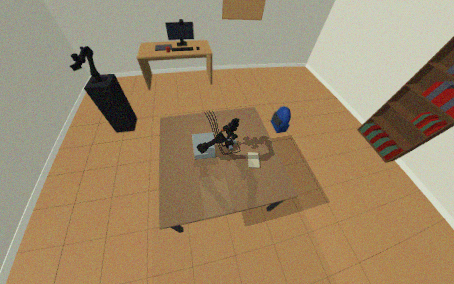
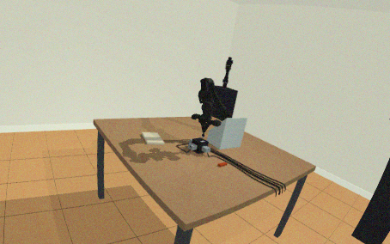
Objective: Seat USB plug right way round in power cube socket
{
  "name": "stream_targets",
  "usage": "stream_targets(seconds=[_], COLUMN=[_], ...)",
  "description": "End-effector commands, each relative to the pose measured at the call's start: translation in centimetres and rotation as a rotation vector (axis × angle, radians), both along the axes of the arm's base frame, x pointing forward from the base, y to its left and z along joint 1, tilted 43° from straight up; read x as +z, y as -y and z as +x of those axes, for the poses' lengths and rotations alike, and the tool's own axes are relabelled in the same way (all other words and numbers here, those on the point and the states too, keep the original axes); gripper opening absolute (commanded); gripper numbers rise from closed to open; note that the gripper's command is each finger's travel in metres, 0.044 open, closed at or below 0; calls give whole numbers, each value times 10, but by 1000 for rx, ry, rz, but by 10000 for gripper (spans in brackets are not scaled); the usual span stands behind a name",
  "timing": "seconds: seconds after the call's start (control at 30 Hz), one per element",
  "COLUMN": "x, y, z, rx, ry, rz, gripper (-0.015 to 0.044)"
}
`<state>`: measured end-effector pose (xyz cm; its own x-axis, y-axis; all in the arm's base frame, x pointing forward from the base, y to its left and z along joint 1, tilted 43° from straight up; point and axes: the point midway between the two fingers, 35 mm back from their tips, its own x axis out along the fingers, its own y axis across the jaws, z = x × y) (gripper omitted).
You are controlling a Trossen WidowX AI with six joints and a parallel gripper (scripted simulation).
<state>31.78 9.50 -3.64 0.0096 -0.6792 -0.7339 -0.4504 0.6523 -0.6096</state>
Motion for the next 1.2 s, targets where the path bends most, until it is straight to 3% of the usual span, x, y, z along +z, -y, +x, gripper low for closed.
stream_targets(seconds=[0.0, 1.17], x=[0, 0], y=[0, 0], z=[0, 0], rx=[87, 760], ry=[-81, -703], rz=[-1, -10], gripper=[0, 0])
